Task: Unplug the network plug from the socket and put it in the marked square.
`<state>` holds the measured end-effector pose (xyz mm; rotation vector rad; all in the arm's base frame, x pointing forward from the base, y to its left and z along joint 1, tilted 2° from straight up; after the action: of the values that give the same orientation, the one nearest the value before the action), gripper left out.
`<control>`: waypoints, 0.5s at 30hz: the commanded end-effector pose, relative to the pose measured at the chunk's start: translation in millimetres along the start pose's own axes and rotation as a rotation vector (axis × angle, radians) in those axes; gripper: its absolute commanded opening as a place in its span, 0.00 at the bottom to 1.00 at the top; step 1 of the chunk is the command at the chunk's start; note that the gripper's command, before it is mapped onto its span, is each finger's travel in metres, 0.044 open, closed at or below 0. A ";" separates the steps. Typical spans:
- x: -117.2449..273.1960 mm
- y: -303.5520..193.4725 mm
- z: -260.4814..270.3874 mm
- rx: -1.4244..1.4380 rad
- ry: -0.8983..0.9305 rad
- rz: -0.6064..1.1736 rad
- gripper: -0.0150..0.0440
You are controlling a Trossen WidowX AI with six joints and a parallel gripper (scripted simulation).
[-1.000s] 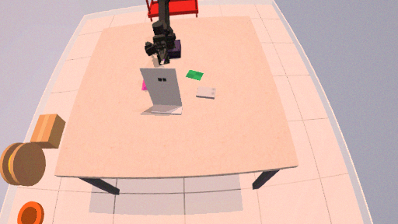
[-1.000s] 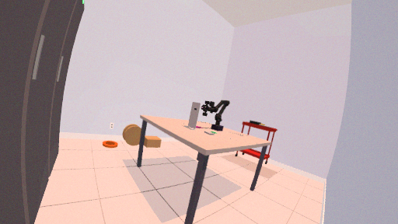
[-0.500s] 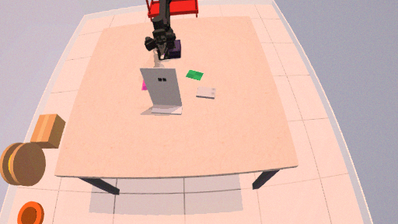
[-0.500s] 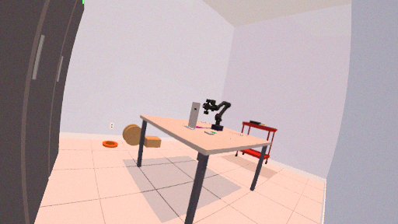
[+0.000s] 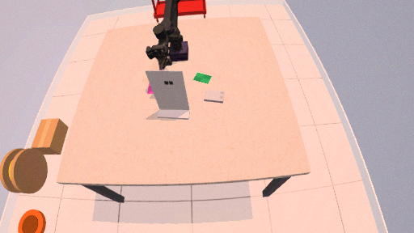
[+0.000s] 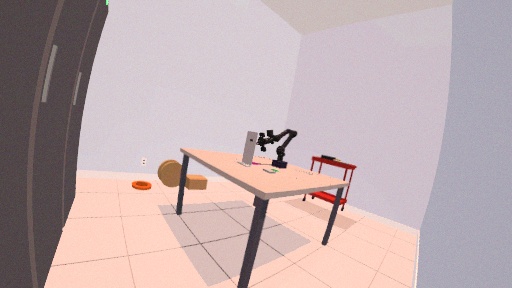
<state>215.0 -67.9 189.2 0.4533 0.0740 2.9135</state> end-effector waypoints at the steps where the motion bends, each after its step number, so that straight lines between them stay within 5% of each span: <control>1: -3.3 9.0 -12.2 -0.030 -0.107 -0.048 0.25; 15: 1.0 41.6 -64.5 -0.154 -0.552 -0.221 0.25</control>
<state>192.5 -105.1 138.1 1.0351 -0.1308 2.5302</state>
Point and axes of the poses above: the point midway between the two fingers, 35 mm back from their tips, its own x axis back along the fingers, its own z axis across the jaws, y = z × x, the point moved 9 cm from there along x, back along the fingers, and after that the axes turned 6 degrees about x, right-handed, at the moved point
